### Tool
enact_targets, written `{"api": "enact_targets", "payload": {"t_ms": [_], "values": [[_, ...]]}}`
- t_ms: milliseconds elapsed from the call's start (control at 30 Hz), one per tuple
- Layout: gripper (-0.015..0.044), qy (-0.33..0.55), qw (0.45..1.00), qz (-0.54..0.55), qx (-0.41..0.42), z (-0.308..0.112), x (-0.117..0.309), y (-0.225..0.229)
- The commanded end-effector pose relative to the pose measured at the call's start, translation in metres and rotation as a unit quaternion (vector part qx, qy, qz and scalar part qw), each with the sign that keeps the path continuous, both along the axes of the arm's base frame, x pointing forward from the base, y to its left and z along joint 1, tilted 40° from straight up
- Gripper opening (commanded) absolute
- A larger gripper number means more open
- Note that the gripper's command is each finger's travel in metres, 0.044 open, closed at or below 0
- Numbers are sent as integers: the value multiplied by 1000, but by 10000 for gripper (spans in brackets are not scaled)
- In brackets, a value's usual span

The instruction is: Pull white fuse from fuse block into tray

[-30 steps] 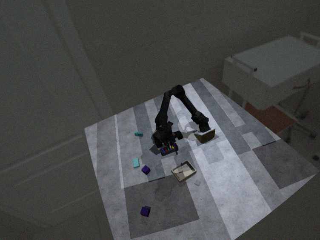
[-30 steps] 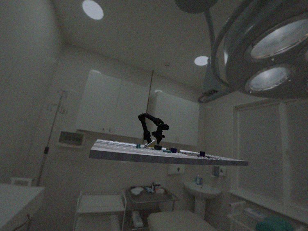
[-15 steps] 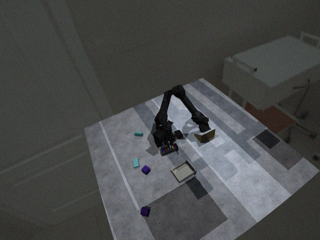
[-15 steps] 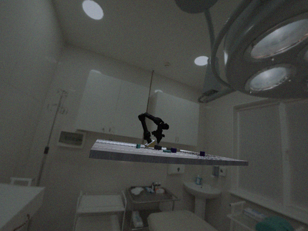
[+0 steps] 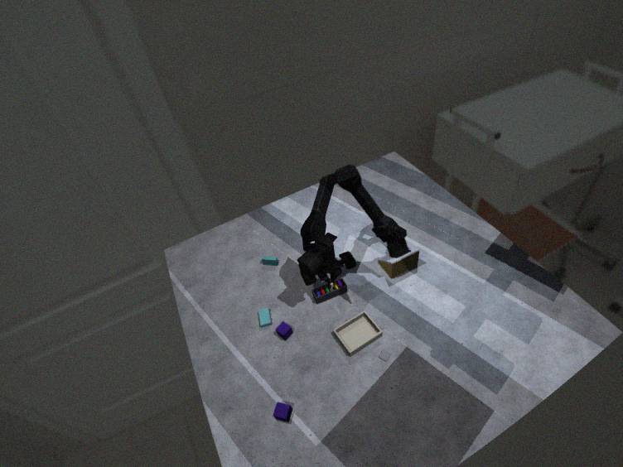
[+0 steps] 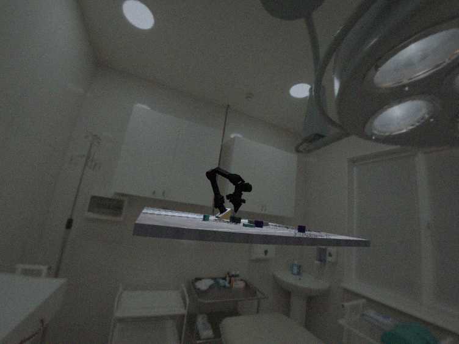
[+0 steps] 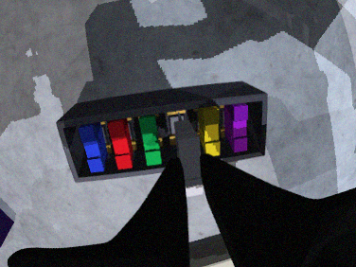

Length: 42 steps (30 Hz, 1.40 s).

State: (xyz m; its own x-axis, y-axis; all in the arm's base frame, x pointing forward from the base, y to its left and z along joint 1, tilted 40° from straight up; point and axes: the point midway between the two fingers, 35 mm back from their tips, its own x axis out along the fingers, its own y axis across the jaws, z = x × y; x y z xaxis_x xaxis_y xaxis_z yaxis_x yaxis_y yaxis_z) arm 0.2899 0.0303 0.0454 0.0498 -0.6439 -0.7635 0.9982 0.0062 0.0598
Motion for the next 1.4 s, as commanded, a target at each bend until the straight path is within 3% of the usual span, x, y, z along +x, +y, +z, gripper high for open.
{"api": "enact_targets", "payload": {"t_ms": [0, 633, 1367], "values": [[0, -1, 1000, -2, 3, 1, 0, 2], [0, 0, 1000, -2, 3, 17, -1, 19], [0, 0, 1000, 0, 11, -55, 10, 118]]}}
